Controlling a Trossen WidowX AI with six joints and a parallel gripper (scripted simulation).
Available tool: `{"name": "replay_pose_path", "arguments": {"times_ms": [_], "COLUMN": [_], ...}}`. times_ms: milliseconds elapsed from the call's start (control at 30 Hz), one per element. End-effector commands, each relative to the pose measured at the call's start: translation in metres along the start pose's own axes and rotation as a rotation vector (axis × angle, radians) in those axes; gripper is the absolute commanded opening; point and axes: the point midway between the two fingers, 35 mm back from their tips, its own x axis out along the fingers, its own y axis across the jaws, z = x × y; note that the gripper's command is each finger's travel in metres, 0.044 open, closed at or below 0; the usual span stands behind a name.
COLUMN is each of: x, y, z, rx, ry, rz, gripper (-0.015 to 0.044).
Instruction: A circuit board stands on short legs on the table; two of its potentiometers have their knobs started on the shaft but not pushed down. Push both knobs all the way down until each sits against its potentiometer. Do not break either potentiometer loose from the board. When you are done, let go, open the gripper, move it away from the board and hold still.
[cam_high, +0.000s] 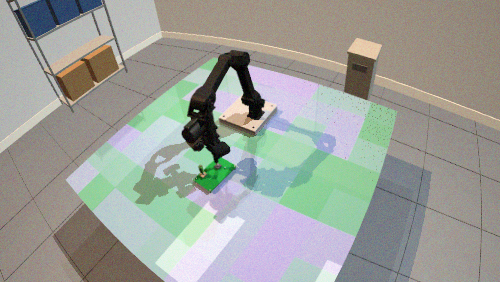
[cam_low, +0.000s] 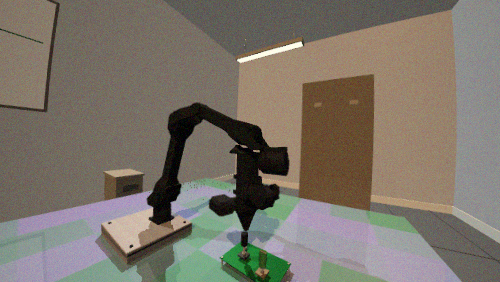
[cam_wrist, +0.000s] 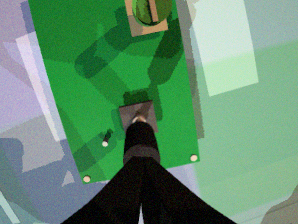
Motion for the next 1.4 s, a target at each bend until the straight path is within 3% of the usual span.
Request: {"name": "replay_pose_path", "arguments": {"times_ms": [0, 1367], "x": [0.0058, 0.0103], "y": [-0.0008, -0.0008], "z": [-0.0029, -0.0030], "rx": [-0.004, -0.004], "ry": [0.013, 0.013], "rz": [-0.004, -0.004], "gripper": [0.0000, 0.0000]}}
